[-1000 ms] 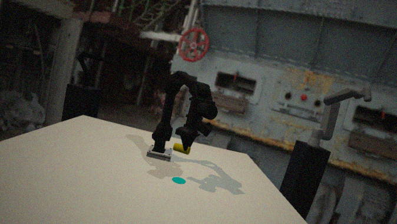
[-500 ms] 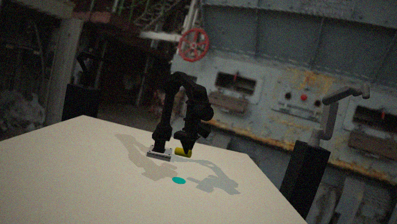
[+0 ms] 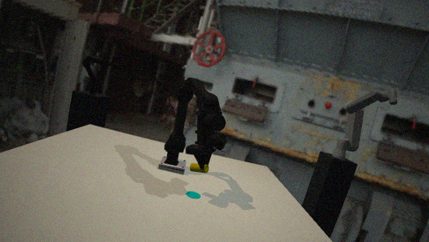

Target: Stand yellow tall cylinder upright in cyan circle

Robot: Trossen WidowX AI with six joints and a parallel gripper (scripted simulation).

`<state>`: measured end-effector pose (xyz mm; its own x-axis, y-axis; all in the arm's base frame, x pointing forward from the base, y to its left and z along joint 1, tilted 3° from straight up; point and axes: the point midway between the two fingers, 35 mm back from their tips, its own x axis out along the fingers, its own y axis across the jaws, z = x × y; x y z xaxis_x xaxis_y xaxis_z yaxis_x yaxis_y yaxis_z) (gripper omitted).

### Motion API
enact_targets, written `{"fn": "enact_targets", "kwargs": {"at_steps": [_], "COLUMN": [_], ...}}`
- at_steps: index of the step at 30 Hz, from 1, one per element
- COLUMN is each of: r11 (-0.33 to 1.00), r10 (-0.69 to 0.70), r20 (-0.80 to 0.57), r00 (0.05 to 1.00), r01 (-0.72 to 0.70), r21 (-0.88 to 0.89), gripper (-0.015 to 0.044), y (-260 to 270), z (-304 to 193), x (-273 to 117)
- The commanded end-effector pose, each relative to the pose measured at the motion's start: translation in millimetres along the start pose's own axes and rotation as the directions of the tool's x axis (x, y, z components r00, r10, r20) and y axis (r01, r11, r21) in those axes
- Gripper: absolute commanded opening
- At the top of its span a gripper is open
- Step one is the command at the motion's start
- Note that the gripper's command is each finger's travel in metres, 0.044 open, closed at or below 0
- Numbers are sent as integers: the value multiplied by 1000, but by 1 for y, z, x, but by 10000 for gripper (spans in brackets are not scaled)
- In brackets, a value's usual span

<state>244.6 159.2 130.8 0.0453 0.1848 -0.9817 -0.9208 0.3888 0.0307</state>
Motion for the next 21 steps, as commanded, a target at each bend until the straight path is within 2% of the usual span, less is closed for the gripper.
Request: {"fn": "enact_targets", "kwargs": {"at_steps": [1, 21], "r11": [1000, 998], "r10": [5, 28], "r20": [41, 187], "r00": [999, 982], "r01": [-5, -40], "r21": [17, 56], "gripper": [105, 105], "y": [-1, -7], "z": [1, 4], "x": [0, 8]}}
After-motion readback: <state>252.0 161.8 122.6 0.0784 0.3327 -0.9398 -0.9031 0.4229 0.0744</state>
